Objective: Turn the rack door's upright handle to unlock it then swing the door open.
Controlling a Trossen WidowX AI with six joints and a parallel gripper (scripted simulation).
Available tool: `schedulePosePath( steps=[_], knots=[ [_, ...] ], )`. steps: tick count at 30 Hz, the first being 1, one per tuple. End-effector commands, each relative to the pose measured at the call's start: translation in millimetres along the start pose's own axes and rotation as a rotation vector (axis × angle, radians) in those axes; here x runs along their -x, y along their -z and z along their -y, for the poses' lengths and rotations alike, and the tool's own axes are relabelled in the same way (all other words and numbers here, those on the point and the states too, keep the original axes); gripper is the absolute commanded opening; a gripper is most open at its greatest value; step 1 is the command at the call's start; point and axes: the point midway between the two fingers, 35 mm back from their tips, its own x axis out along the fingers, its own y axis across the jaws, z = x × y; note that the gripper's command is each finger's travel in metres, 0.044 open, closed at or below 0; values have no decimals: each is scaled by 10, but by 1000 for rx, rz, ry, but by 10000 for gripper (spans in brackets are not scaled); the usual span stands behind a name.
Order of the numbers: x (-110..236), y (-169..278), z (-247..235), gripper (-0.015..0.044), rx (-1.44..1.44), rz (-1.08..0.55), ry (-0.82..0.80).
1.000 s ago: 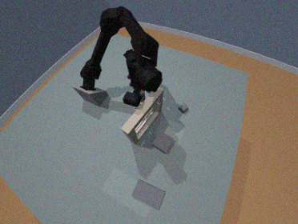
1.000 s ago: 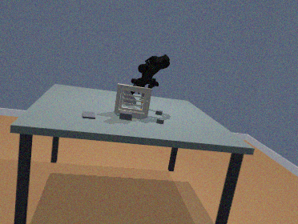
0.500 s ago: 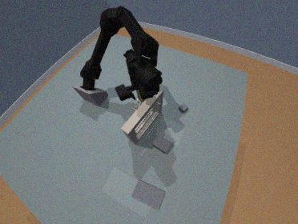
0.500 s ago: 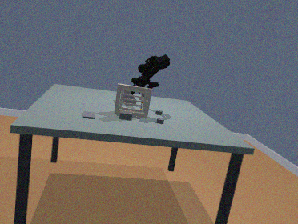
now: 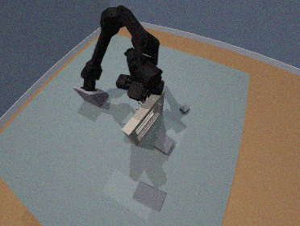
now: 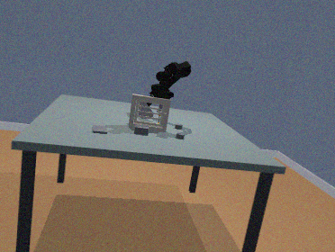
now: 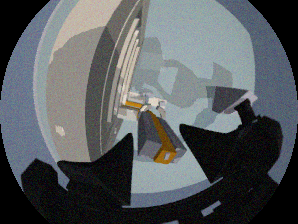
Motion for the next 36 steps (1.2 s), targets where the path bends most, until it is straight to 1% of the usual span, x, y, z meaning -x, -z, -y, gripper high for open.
schedulePosePath(
  steps=[1, 9, 15, 36],
  knots=[
    [-26, -28, -21, 295, -180, 1, -2],
    [-26, -28, -21, 295, -543, 0, -2],
    [-26, -28, -21, 295, -551, 0, -2],
    [-26, -28, -21, 155, -551, 0, -2]
  ],
)
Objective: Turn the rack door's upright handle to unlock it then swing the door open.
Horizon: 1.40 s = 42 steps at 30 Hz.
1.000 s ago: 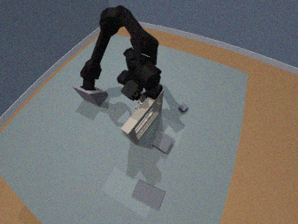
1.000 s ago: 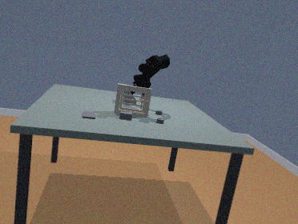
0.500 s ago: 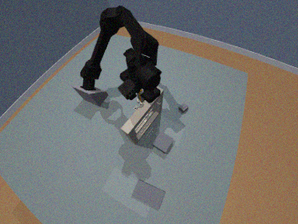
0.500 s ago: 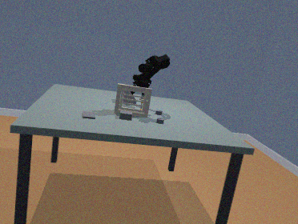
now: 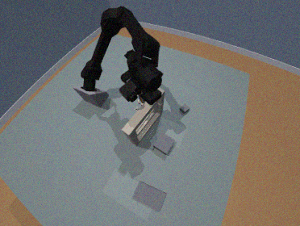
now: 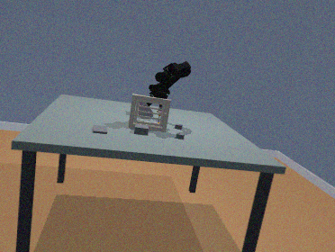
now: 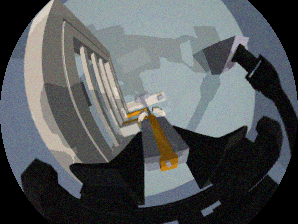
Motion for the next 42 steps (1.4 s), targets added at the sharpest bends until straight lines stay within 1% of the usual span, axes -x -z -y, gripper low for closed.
schedulePosePath(
  steps=[1, 20, 25, 42],
  knots=[
    [1, 4, 0, 148, -5, -1, 0],
    [1, 4, 0, 22, -5, -1, 0],
    [1, -3, 11, 22, 23, -1, 0],
    [2, -101, 156, 22, 351, -1, 1]
  ],
)
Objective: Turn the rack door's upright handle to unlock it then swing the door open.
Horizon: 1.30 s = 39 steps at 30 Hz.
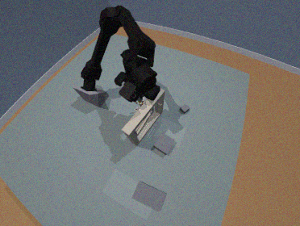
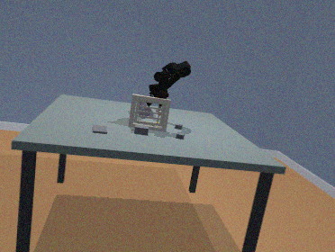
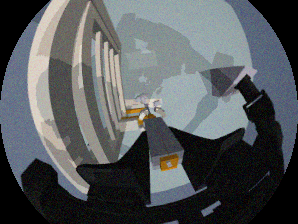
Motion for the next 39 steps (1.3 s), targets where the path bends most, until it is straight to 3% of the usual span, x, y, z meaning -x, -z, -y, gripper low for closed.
schedulePosePath(
  steps=[1, 39],
  knots=[
    [2, -22, 47, 22, 82, 2, -2],
    [-1, -436, 701, 22, 675, 4, 2]
  ],
)
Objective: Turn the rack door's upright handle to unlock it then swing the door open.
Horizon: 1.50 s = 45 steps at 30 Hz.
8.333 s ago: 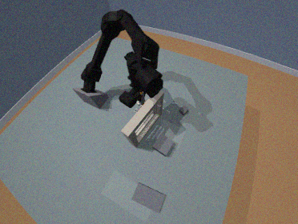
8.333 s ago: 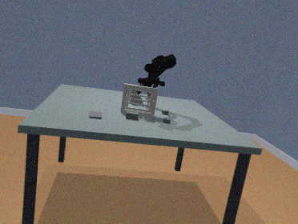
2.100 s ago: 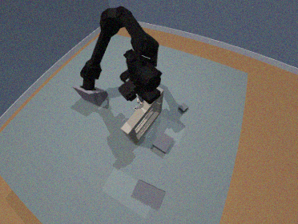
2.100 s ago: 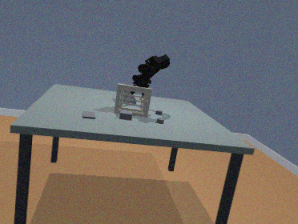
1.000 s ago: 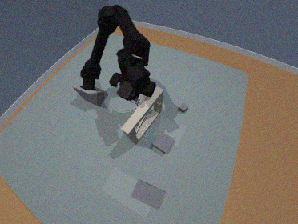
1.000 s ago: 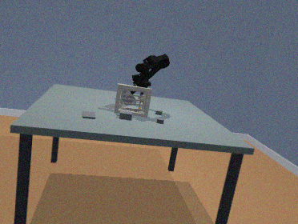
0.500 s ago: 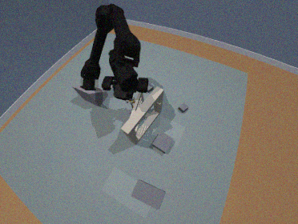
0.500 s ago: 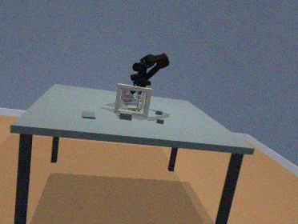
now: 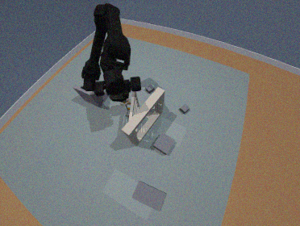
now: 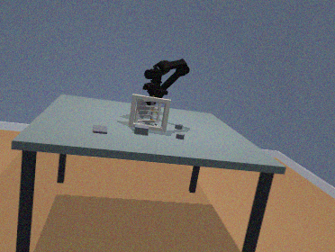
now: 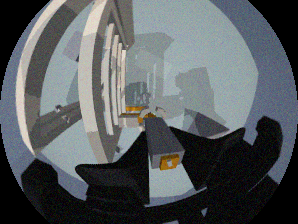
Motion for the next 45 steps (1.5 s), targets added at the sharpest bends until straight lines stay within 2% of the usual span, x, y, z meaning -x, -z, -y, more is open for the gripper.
schedulePosePath(
  steps=[1, 45],
  knots=[
    [0, -22, 77, 22, 71, 5, -1],
    [6, -515, 948, 22, 711, 8, 5]
  ],
)
